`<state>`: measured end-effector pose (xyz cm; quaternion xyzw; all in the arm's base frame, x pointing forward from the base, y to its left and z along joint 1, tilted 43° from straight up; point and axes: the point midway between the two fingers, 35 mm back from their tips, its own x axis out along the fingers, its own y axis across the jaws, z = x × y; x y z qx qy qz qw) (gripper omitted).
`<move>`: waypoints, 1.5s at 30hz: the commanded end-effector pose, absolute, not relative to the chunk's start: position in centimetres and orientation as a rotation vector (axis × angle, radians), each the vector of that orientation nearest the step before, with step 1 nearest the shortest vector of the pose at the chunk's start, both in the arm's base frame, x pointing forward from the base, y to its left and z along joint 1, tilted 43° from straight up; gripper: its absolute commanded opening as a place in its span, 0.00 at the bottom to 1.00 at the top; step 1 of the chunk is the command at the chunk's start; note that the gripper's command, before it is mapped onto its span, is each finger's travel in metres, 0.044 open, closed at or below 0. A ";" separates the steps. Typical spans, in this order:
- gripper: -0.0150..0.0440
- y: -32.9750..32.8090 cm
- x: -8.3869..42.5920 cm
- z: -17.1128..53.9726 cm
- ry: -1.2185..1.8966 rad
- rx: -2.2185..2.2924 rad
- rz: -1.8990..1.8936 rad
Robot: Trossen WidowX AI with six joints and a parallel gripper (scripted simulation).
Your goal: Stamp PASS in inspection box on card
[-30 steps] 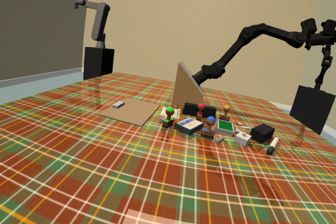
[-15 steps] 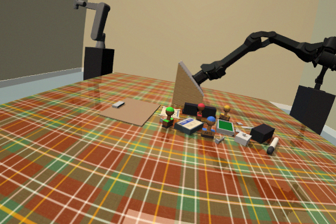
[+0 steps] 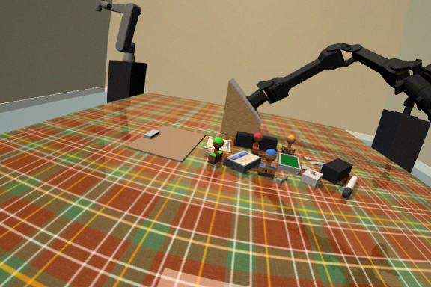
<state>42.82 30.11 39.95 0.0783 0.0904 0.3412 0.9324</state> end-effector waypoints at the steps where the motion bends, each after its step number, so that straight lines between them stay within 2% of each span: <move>1: 0.63 28.0 45.3 34.8 0.309 0.075 0.666; 10: 0.63 21.0 48.8 22.4 0.641 -0.060 0.622; 16: 0.63 15.0 49.3 14.7 0.872 -0.064 0.600; 23: 0.63 7.0 46.7 6.0 1.166 0.034 0.604; 30: 0.63 -0.2 41.0 -0.9 1.424 0.290 0.648; 34: 0.63 -3.0 37.6 -3.2 1.509 0.477 0.679; 45: 0.63 -2.7 37.1 -3.5 1.512 0.486 0.681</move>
